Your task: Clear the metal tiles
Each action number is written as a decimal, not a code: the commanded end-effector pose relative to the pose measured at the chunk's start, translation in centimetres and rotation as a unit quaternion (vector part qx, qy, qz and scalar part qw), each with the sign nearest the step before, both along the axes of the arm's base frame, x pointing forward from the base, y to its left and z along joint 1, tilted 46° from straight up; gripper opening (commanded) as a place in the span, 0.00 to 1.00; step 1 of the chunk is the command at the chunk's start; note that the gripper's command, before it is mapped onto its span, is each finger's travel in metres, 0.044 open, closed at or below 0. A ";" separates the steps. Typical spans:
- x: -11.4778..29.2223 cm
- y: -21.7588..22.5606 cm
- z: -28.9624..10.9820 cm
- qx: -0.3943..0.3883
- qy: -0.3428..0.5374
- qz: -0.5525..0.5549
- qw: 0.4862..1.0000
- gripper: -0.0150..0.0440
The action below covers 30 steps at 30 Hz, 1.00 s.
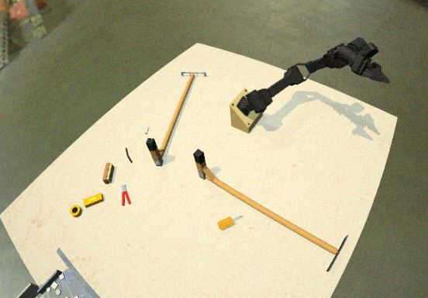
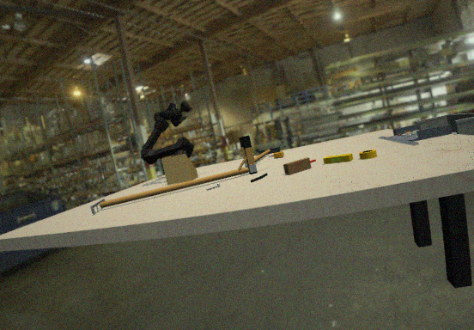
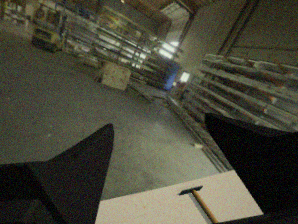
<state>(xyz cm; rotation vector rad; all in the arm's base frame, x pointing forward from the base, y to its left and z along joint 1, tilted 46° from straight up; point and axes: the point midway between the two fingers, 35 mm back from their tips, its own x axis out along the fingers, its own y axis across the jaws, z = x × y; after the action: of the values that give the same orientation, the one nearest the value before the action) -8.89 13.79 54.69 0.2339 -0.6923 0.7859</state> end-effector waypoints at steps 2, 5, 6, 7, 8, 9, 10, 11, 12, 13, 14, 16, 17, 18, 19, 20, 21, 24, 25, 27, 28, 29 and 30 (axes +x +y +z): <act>-0.1 -0.1 0.2 0.000 -0.001 0.000 1.000 1.00; -0.4 -0.6 0.8 0.002 -0.003 0.001 1.000 1.00; -0.5 -0.8 1.0 0.003 -0.003 0.002 1.000 1.00; -0.6 -0.9 1.2 0.004 -0.004 0.002 1.000 1.00; -0.7 -1.1 1.5 0.004 -0.005 0.002 1.000 1.00; -0.8 -1.3 1.7 0.005 -0.005 0.003 1.000 1.00; -0.9 -1.5 1.9 0.005 -0.006 0.003 1.000 1.00; -1.0 -1.6 2.1 0.006 -0.006 0.003 1.000 1.00; -1.1 -1.8 2.3 0.006 -0.007 0.003 1.000 1.00; -1.2 -2.0 2.5 0.007 -0.007 0.003 1.000 1.00; -1.2 -2.2 2.7 0.007 -0.008 0.004 1.000 1.00; -1.4 -2.5 3.1 0.008 -0.008 0.004 1.000 1.00; -1.5 -2.7 3.3 0.008 -0.009 0.004 1.000 1.00; -1.5 -2.9 3.5 0.008 -0.009 0.004 1.000 1.00; -1.6 -3.1 3.7 0.009 -0.009 0.004 1.000 1.00; -1.6 -3.3 3.9 0.009 -0.010 0.004 1.000 1.00; -1.7 -3.5 4.1 0.009 -0.010 0.004 1.000 1.00; -1.8 -4.0 4.7 0.009 -0.010 0.004 1.000 1.00; -1.8 -4.2 4.8 0.009 -0.010 0.004 1.000 1.00; -1.9 -4.6 5.2 0.009 -0.010 0.004 1.000 1.00; -1.9 -4.8 5.4 0.009 -0.010 0.004 1.000 1.00; -1.9 -4.9 5.5 0.009 -0.010 0.004 1.000 1.00; -1.9 -5.1 5.7 0.008 -0.010 0.004 1.000 1.00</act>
<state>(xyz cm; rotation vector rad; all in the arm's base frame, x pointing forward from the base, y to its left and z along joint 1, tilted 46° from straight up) -10.85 9.21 59.86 0.2441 -0.7178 0.7934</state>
